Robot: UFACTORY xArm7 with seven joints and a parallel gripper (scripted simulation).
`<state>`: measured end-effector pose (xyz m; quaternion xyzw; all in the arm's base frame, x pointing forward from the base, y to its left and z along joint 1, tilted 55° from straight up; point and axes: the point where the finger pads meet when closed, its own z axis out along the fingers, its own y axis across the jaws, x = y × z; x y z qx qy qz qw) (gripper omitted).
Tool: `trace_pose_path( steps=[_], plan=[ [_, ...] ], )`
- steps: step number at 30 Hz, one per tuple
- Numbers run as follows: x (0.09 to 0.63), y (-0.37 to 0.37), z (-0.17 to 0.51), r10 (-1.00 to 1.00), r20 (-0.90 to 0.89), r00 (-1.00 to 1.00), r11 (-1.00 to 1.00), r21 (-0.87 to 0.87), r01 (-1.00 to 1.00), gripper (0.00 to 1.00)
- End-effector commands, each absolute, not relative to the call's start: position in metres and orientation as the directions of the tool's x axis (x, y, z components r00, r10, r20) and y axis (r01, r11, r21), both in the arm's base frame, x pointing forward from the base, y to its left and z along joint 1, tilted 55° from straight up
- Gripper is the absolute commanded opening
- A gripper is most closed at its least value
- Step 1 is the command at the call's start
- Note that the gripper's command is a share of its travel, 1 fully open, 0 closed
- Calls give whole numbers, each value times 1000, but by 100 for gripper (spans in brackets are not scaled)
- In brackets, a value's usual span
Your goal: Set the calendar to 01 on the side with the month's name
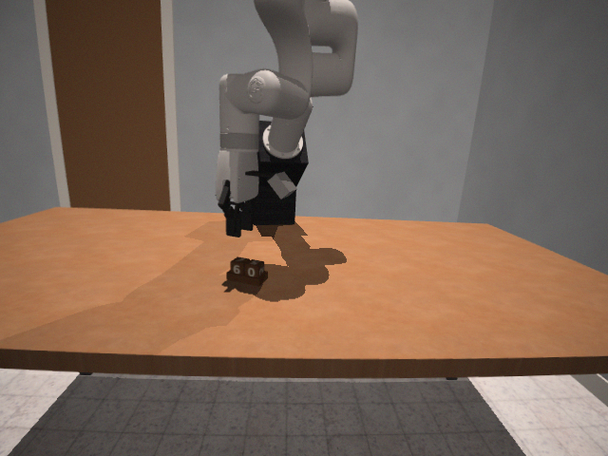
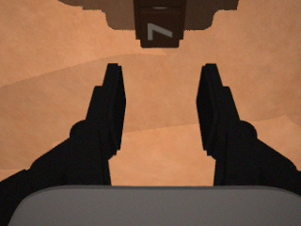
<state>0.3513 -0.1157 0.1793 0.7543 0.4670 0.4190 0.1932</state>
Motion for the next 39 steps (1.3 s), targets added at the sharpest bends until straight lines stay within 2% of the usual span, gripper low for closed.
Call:
trace_pose_path(
  steps=[1, 39],
  plan=[
    [352, -116, 180, 866, 452, 213, -490, 683, 541, 49],
    [382, -112, 158, 866, 452, 213, -490, 684, 541, 49]
  ],
)
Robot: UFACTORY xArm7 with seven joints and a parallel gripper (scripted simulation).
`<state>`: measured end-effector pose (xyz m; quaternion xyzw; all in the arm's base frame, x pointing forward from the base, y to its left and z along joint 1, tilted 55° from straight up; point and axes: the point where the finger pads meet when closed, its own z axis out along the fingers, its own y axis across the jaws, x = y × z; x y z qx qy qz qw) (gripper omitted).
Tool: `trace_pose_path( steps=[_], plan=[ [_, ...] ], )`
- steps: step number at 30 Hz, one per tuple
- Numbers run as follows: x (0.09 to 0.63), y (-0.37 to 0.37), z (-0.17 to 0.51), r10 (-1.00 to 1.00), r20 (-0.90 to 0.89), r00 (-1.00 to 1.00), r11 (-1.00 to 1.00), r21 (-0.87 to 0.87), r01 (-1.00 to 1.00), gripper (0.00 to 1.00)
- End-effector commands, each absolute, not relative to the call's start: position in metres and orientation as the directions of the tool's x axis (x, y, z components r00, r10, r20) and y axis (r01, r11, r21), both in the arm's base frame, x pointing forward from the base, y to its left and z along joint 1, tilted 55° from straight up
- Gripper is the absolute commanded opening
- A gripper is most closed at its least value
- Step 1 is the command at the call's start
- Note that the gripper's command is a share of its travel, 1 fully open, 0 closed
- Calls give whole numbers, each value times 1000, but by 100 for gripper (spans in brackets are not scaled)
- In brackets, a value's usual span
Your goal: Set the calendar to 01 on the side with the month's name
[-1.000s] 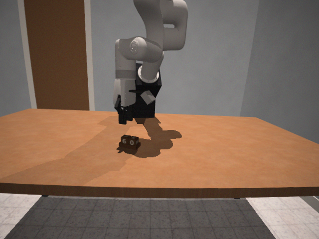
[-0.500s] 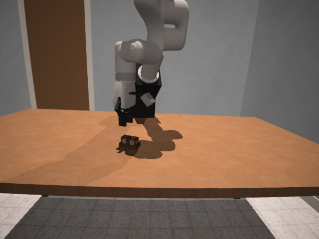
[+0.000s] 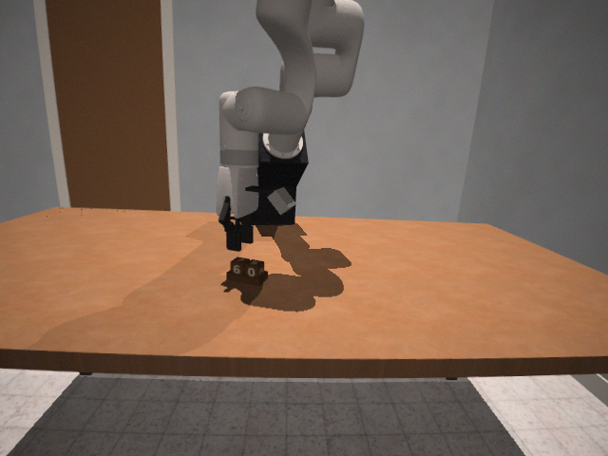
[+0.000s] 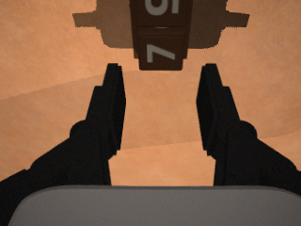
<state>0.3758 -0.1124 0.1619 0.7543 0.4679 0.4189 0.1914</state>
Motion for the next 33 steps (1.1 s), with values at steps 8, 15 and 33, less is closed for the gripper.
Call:
trace_pose_path(
  steps=[8, 15, 33],
  plan=[
    [391, -111, 151, 866, 452, 213, -490, 684, 541, 49],
    [394, -110, 149, 866, 452, 213, -490, 684, 541, 49],
    [395, -110, 148, 866, 452, 213, -490, 684, 541, 49]
  ],
)
